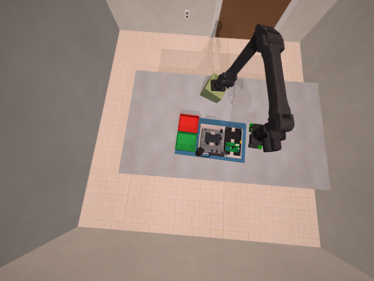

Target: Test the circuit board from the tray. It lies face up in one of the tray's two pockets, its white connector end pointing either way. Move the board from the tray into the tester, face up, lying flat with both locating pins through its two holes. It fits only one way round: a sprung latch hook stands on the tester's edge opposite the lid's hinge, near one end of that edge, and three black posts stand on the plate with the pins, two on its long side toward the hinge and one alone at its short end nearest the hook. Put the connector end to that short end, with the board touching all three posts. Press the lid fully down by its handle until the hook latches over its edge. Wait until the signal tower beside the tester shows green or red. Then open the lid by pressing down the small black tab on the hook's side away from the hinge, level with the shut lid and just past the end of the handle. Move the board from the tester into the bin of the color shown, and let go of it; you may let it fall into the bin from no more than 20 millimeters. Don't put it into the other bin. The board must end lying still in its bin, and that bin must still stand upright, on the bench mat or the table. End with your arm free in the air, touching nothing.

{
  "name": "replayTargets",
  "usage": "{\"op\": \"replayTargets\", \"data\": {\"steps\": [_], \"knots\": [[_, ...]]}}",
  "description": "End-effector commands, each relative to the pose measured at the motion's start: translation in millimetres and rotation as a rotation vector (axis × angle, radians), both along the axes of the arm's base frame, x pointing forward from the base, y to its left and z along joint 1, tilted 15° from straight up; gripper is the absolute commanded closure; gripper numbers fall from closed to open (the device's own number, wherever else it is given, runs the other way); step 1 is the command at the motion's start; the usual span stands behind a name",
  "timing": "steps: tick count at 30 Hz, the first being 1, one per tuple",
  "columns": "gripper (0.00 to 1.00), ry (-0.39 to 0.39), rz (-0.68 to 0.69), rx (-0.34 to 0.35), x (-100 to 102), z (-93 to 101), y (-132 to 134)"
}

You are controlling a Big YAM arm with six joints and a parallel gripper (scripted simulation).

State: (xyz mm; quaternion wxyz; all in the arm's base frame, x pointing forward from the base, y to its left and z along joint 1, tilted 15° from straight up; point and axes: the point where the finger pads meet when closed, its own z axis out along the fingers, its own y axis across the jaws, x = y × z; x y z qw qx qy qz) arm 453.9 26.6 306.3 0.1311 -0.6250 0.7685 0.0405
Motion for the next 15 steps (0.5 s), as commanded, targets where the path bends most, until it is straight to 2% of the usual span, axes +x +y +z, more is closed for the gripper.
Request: {"op": "replayTargets", "data": {"steps": [1,3,4,6,9,11,15], "knots": [[0.08,-0.044,0.013,0.002,-0.8,11.5,1.9],[0.08,-0.038,0.015,0.001,-1.1,10.4,2.1],[0.08,-0.012,0.021,-0.001,-2.2,4.9,2.8],[0.08,-0.038,0.034,-0.01,10.3,22.2,5.0],[0.08,-0.04,0.029,-0.01,9.6,24.2,1.8],[0.08,-0.066,0.026,-0.011,4.3,35.6,0.6],[0.08,-0.057,0.022,-0.01,5.7,32.0,-0.3]]}}
